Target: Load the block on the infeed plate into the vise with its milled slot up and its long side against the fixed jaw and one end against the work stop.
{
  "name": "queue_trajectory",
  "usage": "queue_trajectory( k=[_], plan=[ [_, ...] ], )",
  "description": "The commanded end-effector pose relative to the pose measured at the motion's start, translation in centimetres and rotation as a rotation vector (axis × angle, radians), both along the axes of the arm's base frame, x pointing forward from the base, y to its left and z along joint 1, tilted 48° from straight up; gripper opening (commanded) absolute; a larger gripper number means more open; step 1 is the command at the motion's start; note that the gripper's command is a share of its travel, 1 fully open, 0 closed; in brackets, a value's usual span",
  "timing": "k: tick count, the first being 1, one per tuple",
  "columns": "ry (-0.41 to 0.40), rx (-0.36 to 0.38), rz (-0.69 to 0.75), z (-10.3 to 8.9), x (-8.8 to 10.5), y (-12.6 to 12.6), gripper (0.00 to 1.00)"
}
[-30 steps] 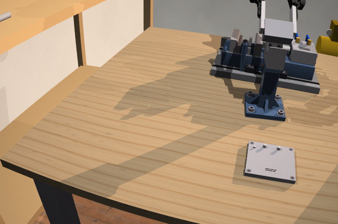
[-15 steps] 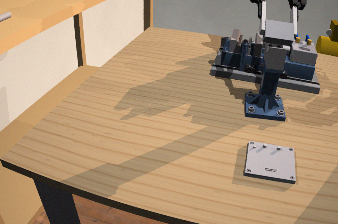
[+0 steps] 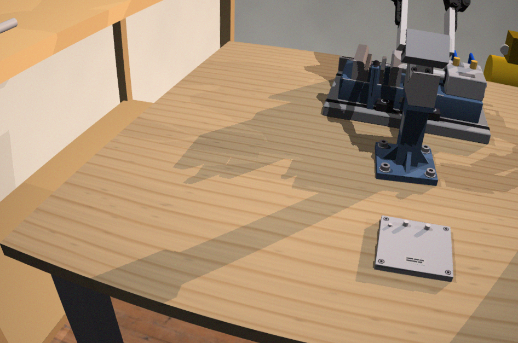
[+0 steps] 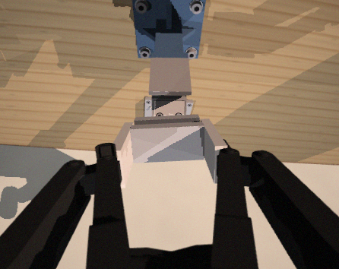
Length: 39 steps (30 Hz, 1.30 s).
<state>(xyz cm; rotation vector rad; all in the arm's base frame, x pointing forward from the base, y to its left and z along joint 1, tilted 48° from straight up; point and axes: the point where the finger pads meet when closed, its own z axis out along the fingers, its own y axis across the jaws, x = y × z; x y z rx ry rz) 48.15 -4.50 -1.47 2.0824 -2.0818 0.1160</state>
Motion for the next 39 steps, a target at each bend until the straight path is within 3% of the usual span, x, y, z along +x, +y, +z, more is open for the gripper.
queue_trajectory(
  k=[1, 39],
  plan=[
    [-0.007, -0.037, -0.05, 0.05, 0.0, -0.17, 0.0],
    [0.007, -0.44, -0.018, -0.38, 0.04, 0.76, 0.0]
  ],
)
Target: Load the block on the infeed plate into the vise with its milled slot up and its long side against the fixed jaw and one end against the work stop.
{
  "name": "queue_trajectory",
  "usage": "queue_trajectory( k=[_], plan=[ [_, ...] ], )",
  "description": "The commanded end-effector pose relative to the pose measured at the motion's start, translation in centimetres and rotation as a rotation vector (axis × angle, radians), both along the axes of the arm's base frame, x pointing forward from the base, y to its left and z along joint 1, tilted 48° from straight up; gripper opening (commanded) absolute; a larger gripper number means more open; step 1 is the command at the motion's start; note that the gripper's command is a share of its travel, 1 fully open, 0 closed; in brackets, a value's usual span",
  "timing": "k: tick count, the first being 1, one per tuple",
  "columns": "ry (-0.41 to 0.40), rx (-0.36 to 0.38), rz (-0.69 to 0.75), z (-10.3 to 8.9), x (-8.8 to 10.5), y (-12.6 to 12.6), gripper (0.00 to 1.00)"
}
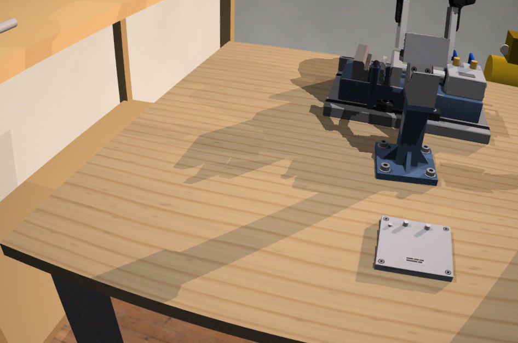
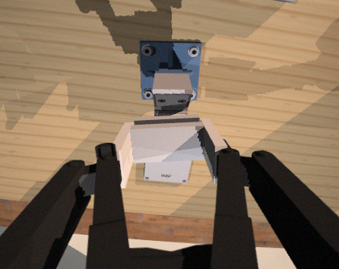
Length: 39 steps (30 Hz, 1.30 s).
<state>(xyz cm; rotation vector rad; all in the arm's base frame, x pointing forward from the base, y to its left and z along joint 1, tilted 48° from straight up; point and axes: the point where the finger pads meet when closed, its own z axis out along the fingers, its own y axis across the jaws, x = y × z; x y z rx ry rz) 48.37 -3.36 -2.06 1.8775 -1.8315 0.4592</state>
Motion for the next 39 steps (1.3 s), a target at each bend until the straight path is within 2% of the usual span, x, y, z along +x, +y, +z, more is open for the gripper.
queue_trajectory(
  k=[1, 10, 21, 39],
  plan=[
    [-0.026, -0.065, -0.05, 0.19, -0.18, -0.35, 0.0],
    [-0.023, -0.152, -0.042, 0.06, -0.18, -0.18, 0.0],
    [-0.021, -0.21, -0.037, -0.05, -0.18, -0.07, 0.0],
    [-0.02, -0.246, -0.034, -0.11, -0.18, -0.01, 0.0]
  ],
)
